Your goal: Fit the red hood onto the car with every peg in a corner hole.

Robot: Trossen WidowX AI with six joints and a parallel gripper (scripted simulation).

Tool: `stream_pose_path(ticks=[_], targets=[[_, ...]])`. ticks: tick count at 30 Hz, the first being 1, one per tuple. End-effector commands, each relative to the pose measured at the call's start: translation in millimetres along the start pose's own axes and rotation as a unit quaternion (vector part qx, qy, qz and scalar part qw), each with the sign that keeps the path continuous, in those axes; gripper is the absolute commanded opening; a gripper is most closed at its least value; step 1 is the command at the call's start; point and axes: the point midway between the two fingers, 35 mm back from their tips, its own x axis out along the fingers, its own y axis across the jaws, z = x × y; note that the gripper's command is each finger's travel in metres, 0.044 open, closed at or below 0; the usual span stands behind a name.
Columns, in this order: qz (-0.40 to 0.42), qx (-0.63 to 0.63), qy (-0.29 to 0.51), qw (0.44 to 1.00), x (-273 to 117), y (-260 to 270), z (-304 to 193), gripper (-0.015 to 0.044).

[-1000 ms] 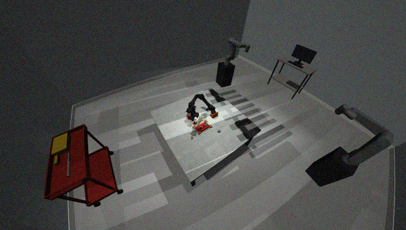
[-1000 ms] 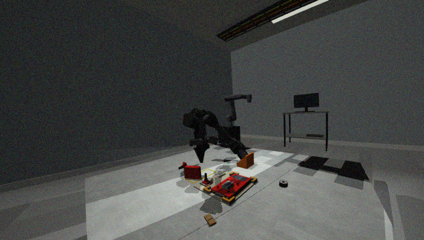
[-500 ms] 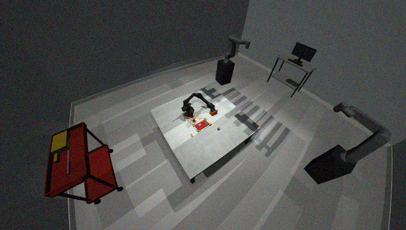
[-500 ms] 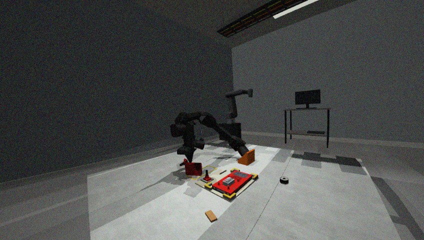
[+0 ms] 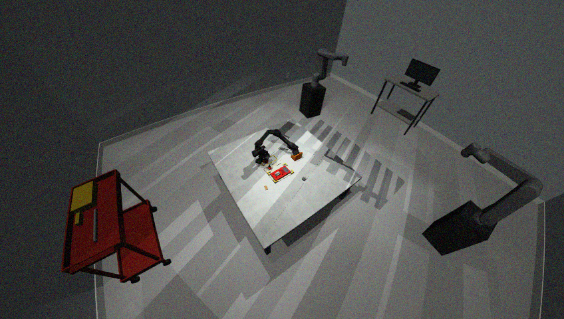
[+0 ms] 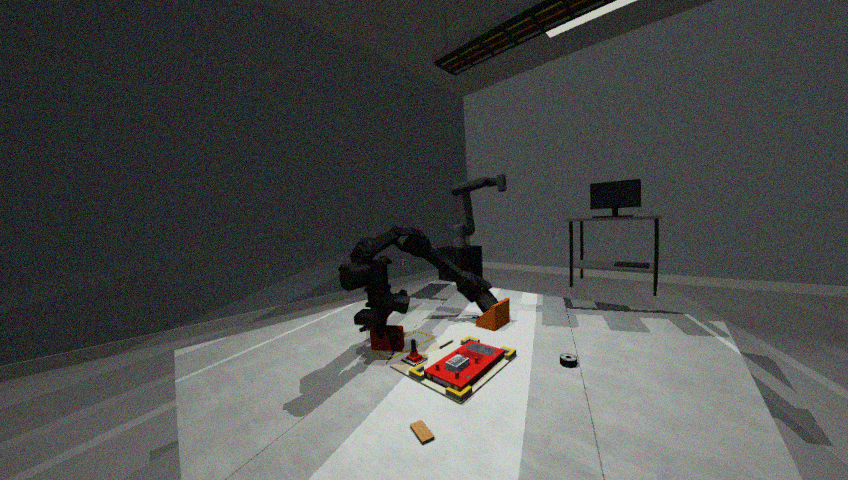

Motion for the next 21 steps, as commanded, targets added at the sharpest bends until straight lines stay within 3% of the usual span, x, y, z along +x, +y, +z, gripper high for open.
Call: stream_pose_path(ticks=[1, 21], targets=[[0.003, -0.004, 0.001, 1.0, 7.8, 1.6, 0.5, 0.0], [0.003, -0.004, 0.001, 1.0, 7.3, 10.7, -0.8, 0.0]])
